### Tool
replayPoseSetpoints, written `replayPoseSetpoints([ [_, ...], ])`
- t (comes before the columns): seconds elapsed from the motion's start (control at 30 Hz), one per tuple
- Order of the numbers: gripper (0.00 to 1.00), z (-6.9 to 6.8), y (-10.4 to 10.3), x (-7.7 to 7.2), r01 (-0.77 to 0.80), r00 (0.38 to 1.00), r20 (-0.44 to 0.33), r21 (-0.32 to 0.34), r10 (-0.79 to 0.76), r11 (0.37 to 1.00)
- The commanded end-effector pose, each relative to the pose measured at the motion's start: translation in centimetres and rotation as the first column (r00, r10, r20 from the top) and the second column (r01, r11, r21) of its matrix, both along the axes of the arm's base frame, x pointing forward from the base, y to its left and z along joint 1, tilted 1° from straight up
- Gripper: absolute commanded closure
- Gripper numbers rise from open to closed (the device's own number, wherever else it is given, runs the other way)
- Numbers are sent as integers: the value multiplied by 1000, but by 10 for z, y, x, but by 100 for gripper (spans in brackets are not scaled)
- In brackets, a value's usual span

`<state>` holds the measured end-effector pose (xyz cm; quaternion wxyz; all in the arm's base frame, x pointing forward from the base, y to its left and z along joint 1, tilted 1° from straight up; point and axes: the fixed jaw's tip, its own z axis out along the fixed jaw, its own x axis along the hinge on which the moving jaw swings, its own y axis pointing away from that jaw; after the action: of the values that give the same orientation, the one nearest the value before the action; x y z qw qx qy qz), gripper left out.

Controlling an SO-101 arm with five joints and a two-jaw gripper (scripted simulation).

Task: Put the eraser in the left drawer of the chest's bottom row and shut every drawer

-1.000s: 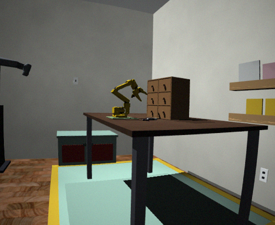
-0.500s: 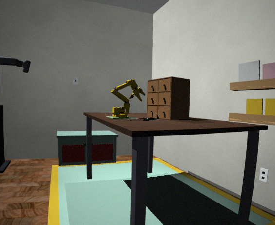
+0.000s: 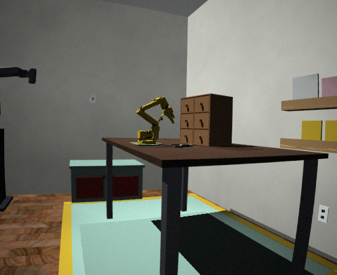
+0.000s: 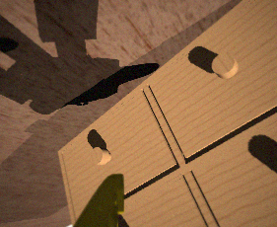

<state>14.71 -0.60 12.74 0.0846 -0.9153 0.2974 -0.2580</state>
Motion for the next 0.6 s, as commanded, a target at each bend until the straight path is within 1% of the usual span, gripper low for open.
replayPoseSetpoints([
  [0.0,50,-3,2,-2,-101,995,-17,-50,100,994],
  [0.07,50,-3,2,-2,-101,995,-17,-50,100,994],
  [0.27,50,-2,2,-1,-229,973,-27,-124,228,965],
  [0.57,50,-1,3,0,-411,911,-60,-229,409,882],
])
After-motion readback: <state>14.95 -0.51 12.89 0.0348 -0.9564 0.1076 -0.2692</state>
